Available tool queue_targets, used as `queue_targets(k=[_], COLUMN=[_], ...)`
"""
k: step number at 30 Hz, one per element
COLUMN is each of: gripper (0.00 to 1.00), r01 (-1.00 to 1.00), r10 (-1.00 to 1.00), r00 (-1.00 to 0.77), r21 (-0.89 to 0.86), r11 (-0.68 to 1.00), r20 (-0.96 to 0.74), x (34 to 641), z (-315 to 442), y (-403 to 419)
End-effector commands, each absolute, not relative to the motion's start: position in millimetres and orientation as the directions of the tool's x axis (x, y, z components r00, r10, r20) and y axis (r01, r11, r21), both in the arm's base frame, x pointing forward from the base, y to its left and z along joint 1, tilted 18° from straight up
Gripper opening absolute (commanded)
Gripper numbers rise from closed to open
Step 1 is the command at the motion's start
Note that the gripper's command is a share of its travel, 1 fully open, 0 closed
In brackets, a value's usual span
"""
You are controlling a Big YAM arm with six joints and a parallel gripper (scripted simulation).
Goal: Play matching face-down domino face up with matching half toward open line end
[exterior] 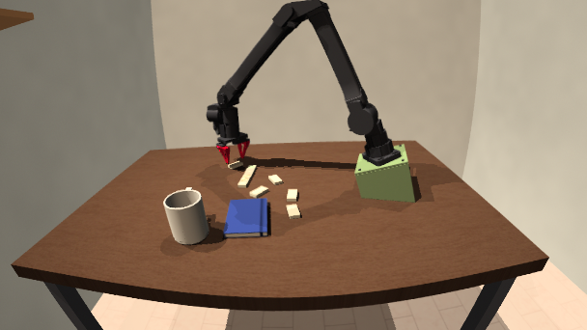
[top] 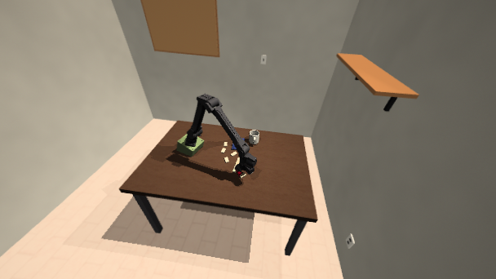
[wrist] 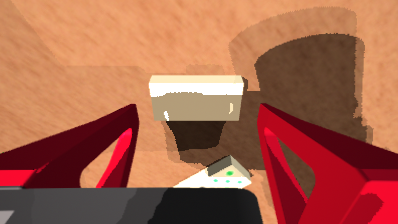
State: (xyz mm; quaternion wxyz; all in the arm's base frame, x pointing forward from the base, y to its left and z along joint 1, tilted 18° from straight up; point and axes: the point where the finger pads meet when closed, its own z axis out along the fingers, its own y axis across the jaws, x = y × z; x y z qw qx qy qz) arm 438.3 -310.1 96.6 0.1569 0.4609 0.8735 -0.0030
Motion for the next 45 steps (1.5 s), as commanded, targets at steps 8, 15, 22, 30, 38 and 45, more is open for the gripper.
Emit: queue_targets(k=[8, 15, 22, 30, 38, 45], gripper=[0.72, 0.72, 0.72, 0.72, 0.72, 0.72], r01=[0.810, 0.808, 0.809, 0.809, 0.808, 0.808], r10=[0.808, 0.806, 0.807, 0.807, 0.806, 0.805], r00=[-0.517, -0.521, -0.519, -0.519, -0.520, -0.521], r21=[0.142, 0.142, 0.142, 0.142, 0.143, 0.143], r11=[0.568, 0.572, 0.570, 0.570, 0.572, 0.572], r20=[-0.284, -0.282, -0.281, -0.281, -0.283, -0.282], x=[447, 445, 447, 447, 447, 448], z=[76, 80, 76, 75, 78, 77], y=[-315, -315, -313, -312, -312, -311])
